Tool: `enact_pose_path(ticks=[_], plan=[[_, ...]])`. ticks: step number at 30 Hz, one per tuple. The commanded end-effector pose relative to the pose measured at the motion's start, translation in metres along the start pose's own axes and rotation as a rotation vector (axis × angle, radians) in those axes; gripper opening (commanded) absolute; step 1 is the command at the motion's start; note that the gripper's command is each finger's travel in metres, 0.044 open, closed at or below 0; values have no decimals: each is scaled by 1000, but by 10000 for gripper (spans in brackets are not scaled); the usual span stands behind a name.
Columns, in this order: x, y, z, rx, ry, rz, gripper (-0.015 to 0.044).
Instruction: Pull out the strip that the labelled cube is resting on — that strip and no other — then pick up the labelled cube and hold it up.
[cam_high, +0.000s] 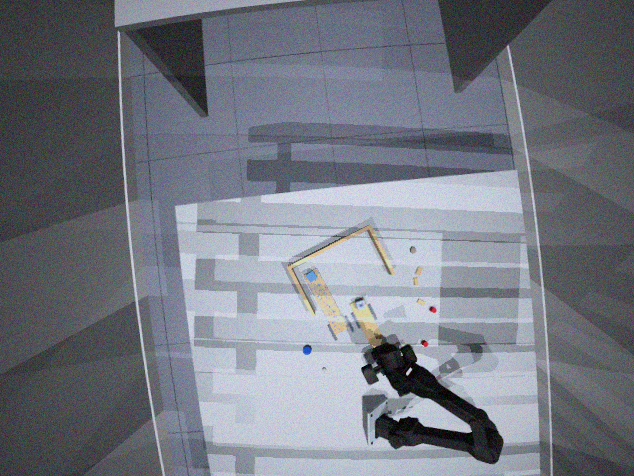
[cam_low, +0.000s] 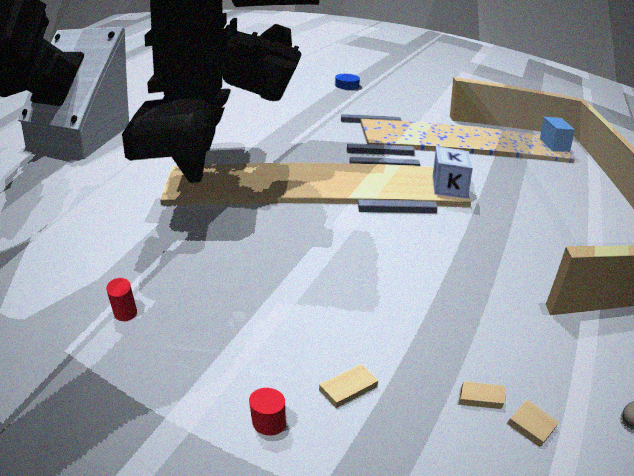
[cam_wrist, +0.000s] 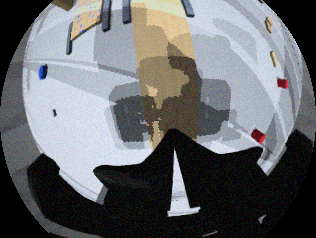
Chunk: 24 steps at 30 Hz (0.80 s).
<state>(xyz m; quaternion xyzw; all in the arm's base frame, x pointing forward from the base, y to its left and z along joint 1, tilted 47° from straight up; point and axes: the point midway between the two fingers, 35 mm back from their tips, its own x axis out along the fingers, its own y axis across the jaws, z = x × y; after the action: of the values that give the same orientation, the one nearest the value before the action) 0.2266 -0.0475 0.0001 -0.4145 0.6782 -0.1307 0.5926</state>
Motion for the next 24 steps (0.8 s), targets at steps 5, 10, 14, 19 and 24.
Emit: enact_pose_path(ticks=[5,10,14,19,24], plan=[[5,0,-8,-13,27,-1,0],[5,0,-8,-13,27,-1,0],[5,0,-8,-13,27,-1,0],[-9,0,1,-3,5,2,0],[-42,0,2,-12,26,1,0]])
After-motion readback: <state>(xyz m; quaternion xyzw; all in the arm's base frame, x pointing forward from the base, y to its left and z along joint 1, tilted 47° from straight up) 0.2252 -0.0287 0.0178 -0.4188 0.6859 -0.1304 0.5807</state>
